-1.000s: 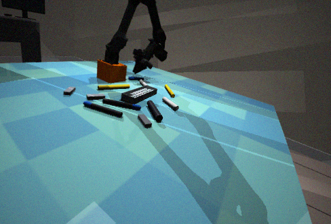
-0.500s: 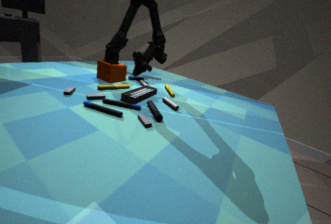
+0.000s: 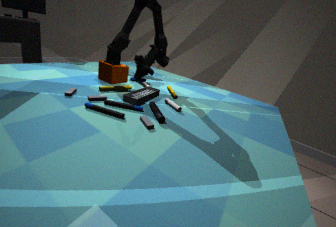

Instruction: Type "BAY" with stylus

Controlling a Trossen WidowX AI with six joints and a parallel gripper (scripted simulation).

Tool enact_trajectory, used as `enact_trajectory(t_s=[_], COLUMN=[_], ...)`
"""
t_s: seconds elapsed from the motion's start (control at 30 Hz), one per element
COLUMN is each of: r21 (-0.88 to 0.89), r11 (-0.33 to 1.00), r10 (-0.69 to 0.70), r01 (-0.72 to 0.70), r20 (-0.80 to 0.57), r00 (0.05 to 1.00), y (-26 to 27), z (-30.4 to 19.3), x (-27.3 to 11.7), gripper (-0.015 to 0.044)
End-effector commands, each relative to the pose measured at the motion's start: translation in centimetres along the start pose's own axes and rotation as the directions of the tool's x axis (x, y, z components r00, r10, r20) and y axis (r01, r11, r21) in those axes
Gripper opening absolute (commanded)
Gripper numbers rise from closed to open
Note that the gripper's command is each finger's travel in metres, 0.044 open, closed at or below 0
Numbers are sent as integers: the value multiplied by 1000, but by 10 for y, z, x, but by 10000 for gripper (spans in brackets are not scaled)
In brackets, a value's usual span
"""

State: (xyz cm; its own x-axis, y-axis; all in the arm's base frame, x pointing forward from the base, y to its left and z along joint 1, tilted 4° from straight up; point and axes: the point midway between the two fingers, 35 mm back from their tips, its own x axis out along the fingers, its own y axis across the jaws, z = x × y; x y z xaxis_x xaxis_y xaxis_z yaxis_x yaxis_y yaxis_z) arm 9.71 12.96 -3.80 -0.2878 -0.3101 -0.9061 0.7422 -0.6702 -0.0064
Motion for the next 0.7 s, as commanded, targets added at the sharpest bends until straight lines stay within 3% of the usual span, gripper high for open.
enact_trajectory(t_s=[0.0,0.1,0.27,0.67], r21=[4,4,0,0], r11=[1000,1000,1000,1000], r10=[0,0,0,0], r01=[0,0,0,0], r20=[1,1,1,1], r00=[1000,1000,1000,1000], y=[0,0,0,0], z=[-2,-2,-2,0], x=[3,5,3,-1], gripper=[150,150,19,0])
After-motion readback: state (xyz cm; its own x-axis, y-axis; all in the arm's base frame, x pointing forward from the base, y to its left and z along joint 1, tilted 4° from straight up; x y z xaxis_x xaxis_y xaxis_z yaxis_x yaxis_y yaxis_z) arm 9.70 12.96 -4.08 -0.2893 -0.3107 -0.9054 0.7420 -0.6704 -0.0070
